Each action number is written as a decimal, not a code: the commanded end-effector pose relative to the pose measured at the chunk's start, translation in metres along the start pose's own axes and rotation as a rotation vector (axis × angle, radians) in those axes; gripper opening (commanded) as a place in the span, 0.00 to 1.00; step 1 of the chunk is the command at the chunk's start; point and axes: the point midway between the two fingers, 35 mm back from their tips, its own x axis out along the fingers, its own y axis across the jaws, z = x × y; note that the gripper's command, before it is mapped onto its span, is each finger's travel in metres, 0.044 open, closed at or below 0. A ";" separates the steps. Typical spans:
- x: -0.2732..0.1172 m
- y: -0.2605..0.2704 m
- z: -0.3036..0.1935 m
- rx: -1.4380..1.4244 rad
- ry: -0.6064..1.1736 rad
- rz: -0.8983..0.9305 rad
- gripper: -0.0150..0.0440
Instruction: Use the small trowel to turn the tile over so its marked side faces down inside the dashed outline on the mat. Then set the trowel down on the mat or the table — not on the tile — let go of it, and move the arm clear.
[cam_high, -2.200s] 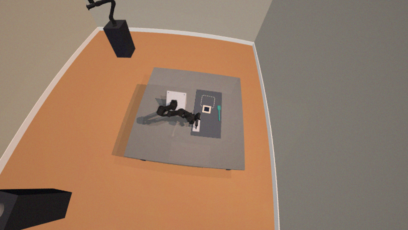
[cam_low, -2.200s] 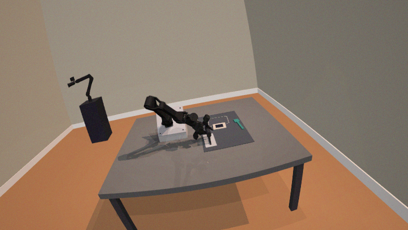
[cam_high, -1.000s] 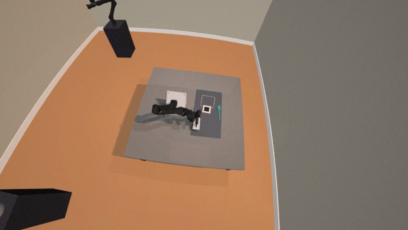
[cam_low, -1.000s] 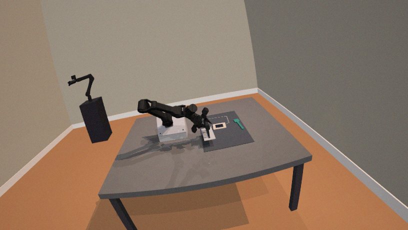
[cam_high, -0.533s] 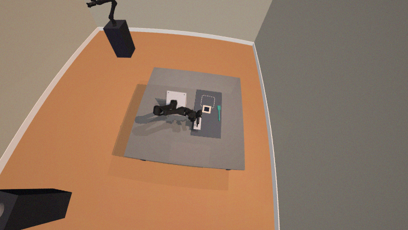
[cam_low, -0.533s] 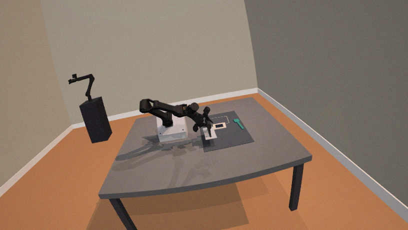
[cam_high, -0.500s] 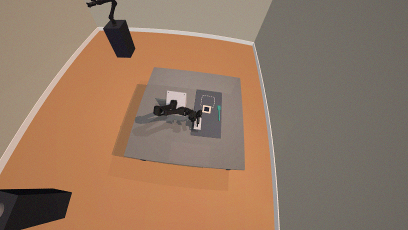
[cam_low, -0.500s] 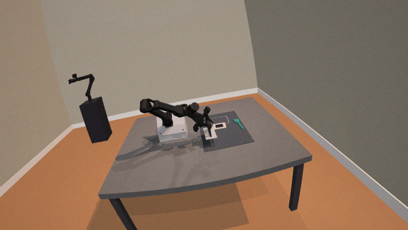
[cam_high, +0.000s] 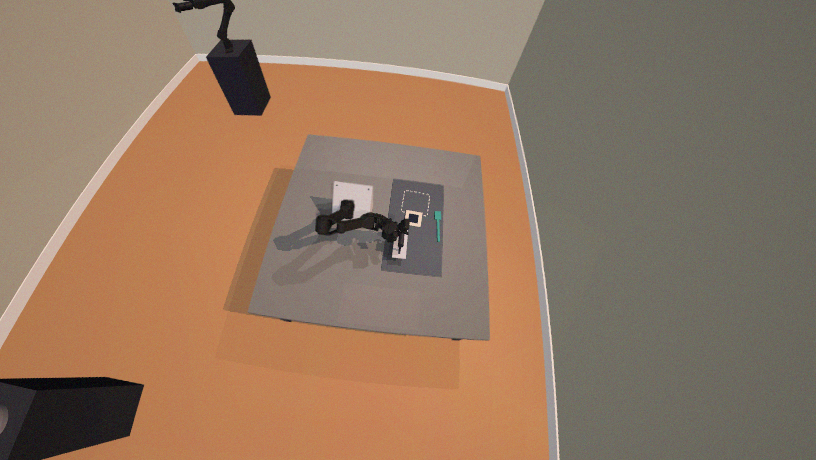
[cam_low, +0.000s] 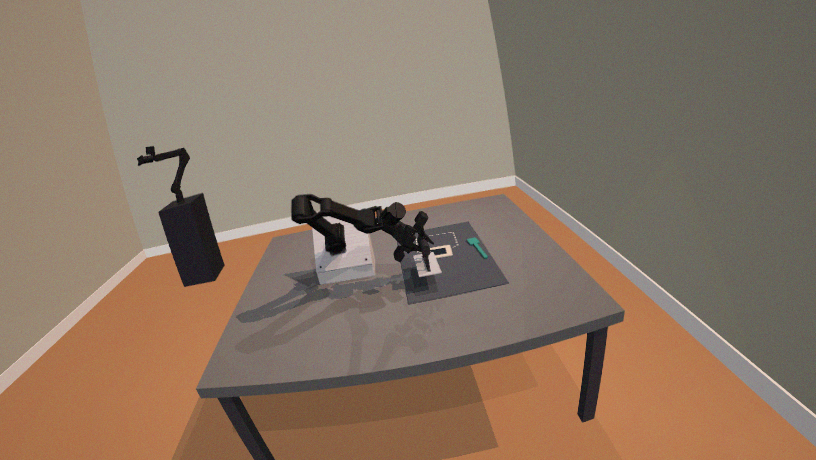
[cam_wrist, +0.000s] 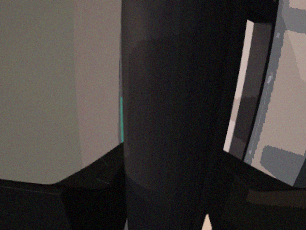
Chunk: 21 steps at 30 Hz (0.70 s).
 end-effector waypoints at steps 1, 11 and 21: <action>0.006 0.010 -0.002 -0.006 -0.013 0.017 0.25; 0.020 0.019 -0.010 -0.005 -0.041 0.015 0.25; 0.032 0.028 -0.021 -0.003 -0.068 0.014 0.25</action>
